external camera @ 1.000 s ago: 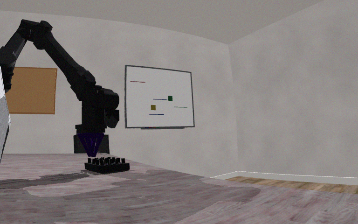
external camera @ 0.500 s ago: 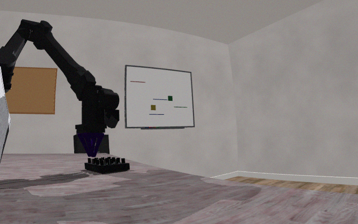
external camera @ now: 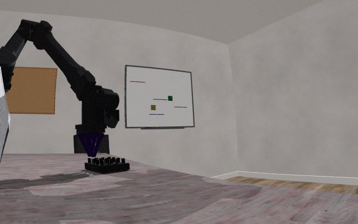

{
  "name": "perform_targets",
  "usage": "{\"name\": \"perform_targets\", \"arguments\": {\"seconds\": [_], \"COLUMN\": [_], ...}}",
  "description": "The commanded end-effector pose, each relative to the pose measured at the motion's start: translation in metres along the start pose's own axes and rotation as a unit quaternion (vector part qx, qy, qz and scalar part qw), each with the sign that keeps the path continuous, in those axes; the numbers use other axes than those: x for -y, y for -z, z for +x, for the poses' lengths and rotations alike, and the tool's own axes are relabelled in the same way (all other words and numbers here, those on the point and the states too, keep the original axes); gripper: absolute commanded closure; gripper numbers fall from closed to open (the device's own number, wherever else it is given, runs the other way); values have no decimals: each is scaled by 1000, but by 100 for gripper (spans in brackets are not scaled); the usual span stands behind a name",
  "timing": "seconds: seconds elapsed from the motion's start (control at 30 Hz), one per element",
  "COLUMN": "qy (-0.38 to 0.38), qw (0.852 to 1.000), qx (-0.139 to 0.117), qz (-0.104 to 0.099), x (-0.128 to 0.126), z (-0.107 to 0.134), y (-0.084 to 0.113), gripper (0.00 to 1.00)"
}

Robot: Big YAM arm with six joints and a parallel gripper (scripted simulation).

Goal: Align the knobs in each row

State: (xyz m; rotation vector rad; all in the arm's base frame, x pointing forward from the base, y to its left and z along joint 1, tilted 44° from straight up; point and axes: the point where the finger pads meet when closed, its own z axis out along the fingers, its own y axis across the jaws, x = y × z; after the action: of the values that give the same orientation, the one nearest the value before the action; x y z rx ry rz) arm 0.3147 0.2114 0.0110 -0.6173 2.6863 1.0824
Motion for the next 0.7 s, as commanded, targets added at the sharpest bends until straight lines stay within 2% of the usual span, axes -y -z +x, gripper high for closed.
{"name": "perform_targets", "arguments": {"seconds": [0.0, 0.67], "qy": [8, 8], "qw": [1000, 1000], "qx": [8, 6], "qz": [1, 0], "x": [-4, -6], "z": [-10, -11], "y": [3, 2], "gripper": [81, 81]}}
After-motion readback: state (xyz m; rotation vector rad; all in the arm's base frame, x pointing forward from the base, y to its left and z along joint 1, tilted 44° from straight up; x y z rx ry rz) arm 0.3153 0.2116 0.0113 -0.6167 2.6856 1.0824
